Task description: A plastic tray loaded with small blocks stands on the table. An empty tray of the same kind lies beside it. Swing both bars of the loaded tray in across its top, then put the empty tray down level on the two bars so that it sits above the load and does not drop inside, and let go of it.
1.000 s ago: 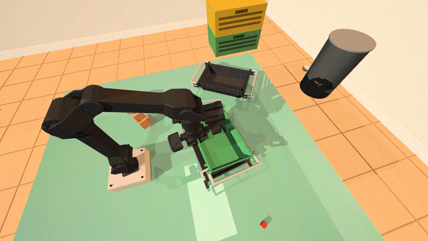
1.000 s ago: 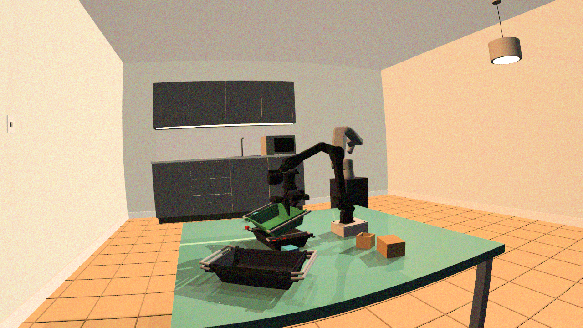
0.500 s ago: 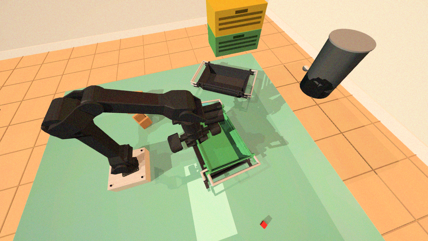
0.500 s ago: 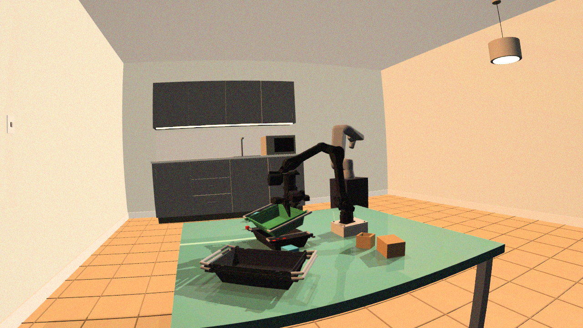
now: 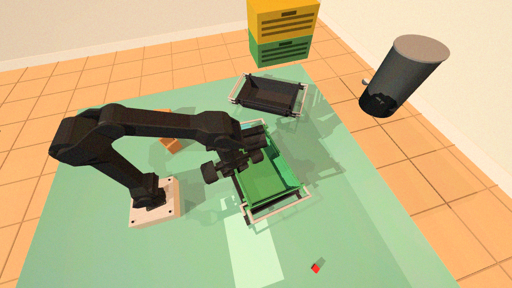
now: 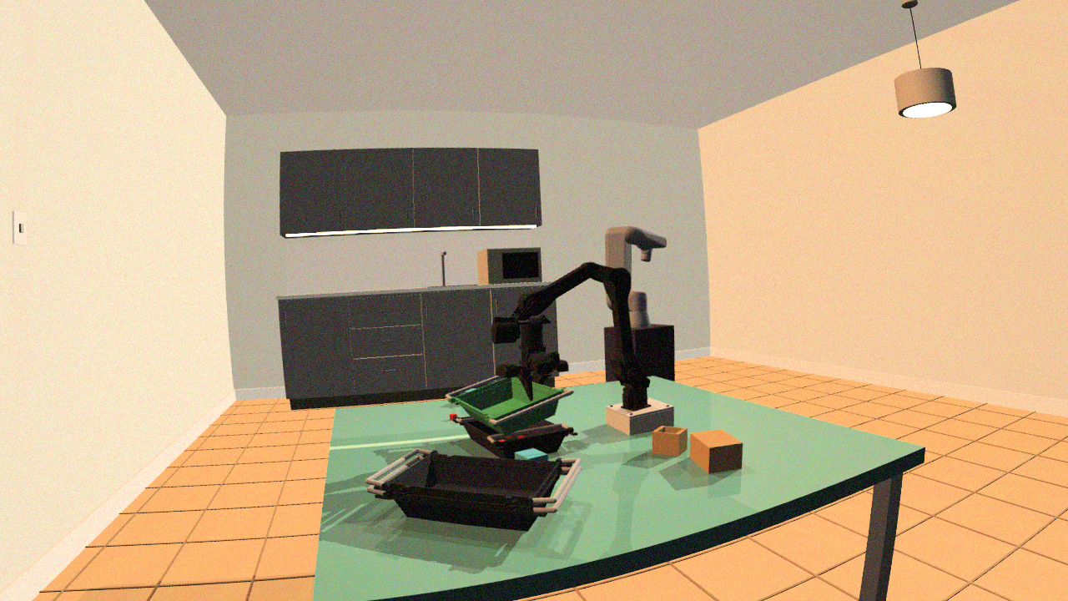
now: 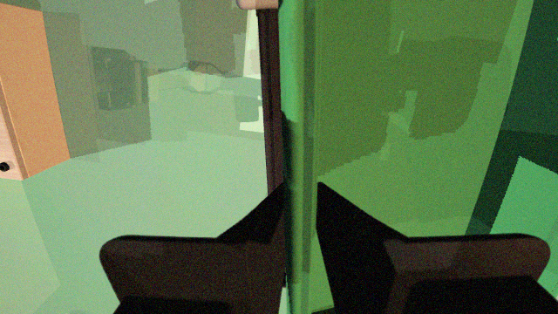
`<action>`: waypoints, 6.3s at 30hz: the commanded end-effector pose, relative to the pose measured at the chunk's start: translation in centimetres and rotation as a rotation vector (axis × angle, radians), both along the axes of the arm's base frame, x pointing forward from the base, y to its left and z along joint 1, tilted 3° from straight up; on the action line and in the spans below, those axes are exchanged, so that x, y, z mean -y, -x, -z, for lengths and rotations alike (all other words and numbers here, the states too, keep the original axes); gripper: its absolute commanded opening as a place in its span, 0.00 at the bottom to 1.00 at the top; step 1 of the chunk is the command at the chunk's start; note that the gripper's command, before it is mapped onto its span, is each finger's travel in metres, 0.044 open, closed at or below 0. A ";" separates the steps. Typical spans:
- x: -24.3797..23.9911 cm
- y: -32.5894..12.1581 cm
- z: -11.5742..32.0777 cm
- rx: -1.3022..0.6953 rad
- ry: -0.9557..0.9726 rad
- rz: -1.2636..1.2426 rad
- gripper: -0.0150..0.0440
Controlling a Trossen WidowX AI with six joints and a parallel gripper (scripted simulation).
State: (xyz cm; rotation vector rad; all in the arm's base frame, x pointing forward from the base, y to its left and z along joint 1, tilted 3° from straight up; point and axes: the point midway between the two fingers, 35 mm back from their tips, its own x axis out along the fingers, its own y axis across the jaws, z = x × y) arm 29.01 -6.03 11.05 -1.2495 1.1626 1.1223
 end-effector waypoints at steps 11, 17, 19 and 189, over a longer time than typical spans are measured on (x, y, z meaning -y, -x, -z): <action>0.0 0.5 1.0 -0.018 0.001 -0.003 0.25; 0.0 0.7 1.5 -0.018 0.001 -0.003 0.25; 0.0 0.7 1.5 -0.018 0.001 -0.003 0.25; 0.0 1.0 3.5 -0.019 0.001 -0.003 0.25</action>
